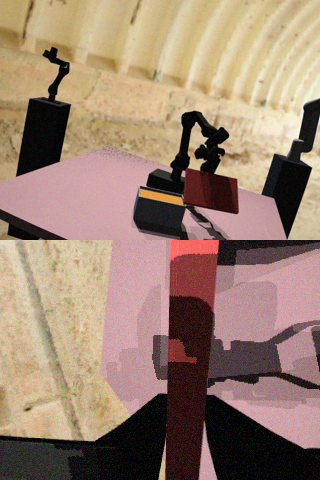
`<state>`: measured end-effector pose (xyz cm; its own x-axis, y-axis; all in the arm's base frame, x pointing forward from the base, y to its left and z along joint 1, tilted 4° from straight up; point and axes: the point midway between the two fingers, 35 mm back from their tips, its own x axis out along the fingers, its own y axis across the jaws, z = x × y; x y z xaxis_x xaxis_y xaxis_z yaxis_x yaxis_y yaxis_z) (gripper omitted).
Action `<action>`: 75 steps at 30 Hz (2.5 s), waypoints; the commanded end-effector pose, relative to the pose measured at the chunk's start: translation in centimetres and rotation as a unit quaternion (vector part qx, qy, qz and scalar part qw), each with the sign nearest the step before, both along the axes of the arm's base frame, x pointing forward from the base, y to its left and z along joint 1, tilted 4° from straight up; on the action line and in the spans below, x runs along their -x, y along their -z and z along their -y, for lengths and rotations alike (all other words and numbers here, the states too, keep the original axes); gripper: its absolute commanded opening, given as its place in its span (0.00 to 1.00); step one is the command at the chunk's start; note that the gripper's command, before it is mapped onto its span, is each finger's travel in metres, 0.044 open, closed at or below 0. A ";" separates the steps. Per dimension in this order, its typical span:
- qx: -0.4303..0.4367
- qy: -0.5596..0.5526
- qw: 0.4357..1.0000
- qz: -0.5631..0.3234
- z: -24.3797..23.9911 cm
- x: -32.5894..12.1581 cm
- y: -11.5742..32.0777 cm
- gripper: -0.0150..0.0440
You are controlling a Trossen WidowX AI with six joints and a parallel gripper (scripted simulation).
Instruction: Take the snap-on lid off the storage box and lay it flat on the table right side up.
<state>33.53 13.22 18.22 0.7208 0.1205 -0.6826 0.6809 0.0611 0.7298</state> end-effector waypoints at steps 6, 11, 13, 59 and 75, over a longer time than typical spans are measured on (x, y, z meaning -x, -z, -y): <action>-0.003 0.004 1.000 0.005 -1.7 0.3 -0.5 0.25; -0.003 0.004 1.000 0.005 -2.6 0.5 -0.5 0.25; -0.004 0.004 1.000 0.005 -3.0 0.6 -0.5 0.25; -0.006 0.004 1.000 0.005 -7.6 2.0 1.2 0.25; -0.006 0.004 1.000 0.005 -7.6 2.1 2.4 0.25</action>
